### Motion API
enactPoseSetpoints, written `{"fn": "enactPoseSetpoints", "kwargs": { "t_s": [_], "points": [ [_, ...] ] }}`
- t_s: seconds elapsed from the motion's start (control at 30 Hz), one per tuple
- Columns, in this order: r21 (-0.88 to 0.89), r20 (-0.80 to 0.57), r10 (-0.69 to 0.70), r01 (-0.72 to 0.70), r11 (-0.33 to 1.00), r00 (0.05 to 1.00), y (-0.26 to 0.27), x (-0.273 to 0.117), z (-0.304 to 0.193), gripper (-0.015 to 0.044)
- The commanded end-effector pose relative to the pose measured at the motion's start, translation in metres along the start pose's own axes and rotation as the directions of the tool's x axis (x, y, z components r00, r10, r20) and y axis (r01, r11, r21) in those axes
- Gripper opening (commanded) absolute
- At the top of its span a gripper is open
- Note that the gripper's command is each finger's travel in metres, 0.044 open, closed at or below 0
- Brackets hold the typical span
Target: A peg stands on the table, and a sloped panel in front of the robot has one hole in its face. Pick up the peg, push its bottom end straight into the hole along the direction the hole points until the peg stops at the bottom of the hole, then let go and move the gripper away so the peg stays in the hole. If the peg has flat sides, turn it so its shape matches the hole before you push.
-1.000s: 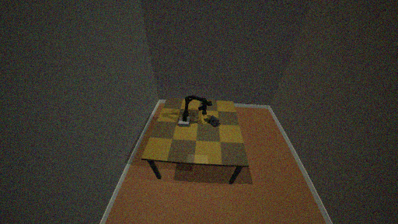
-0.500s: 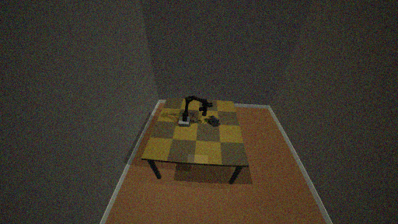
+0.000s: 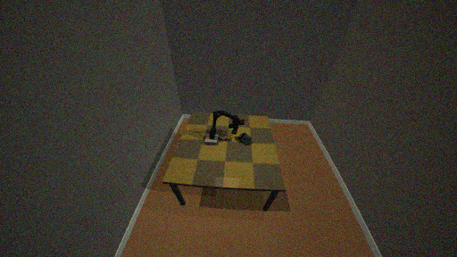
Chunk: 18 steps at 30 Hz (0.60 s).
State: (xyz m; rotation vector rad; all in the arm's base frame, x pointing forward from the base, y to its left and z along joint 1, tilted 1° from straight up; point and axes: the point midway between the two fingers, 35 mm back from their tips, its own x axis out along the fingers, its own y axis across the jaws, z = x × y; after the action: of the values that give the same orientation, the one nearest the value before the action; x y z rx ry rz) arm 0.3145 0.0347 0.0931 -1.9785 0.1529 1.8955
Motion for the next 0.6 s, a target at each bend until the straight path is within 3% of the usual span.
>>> {"fn": "enactPoseSetpoints", "kwargs": {
  "t_s": [0.0, 0.57],
  "points": [
    [0.043, 0.008, -0.024, 0.024, 0.999, 1.000, 0.004, 0.003, -0.001, 0.0000],
    [0.181, -0.002, -0.114, 0.113, 0.977, 0.993, 0.016, 0.006, -0.010, 0.0000]
  ]
}}
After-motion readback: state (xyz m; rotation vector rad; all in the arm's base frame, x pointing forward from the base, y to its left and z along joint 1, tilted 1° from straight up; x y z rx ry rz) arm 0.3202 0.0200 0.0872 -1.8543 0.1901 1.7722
